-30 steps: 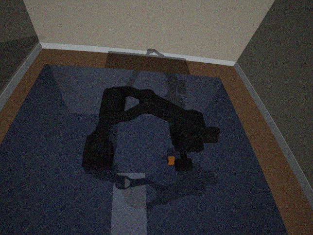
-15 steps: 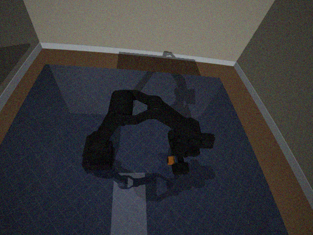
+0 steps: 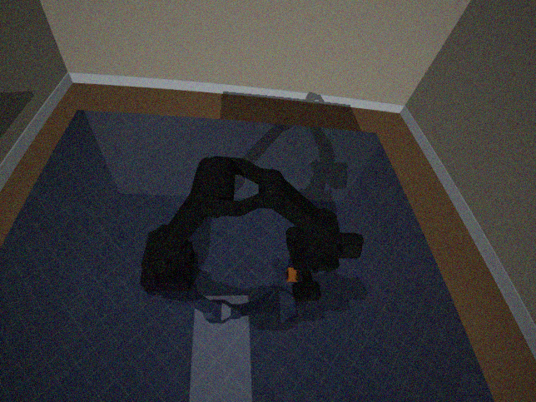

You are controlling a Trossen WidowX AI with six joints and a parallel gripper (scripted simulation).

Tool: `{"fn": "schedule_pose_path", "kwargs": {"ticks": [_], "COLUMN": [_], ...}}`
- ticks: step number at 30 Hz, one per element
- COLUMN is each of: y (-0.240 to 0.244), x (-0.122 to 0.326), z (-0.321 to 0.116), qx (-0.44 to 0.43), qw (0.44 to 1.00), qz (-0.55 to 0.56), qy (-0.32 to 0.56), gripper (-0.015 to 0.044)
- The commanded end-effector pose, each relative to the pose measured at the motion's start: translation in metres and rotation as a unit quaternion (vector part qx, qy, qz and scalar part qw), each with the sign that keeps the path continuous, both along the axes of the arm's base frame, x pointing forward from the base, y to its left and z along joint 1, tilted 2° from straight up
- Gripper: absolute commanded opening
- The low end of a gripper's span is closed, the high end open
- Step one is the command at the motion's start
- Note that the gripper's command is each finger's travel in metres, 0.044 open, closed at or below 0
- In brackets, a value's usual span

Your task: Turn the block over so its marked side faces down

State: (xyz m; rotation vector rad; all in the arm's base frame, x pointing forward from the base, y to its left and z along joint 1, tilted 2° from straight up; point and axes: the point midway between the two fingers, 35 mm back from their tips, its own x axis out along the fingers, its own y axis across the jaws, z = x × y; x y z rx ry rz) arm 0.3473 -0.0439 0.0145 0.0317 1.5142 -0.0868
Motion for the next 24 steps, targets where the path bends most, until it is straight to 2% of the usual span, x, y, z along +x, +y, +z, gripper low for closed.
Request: {"fn": "schedule_pose_path", "kwargs": {"ticks": [1, 4, 16, 24], "y": [-0.0008, -0.0009, -0.0009, -0.0009], "x": [-0.0013, -0.0013, -0.0013, -0.0013], "z": [-0.0078, -0.0102, -0.0102, -0.0102], "qx": [-0.002, -0.002, -0.002, -0.002], "qw": [1.0, 1.0, 1.0, 1.0], "qz": [0.001, 0.001, 0.001, 0.001], "qy": [0.002, 0.002, 0.002, 0.002], "gripper": [0.044, 0.044, 0.0125, 0.0072]}}
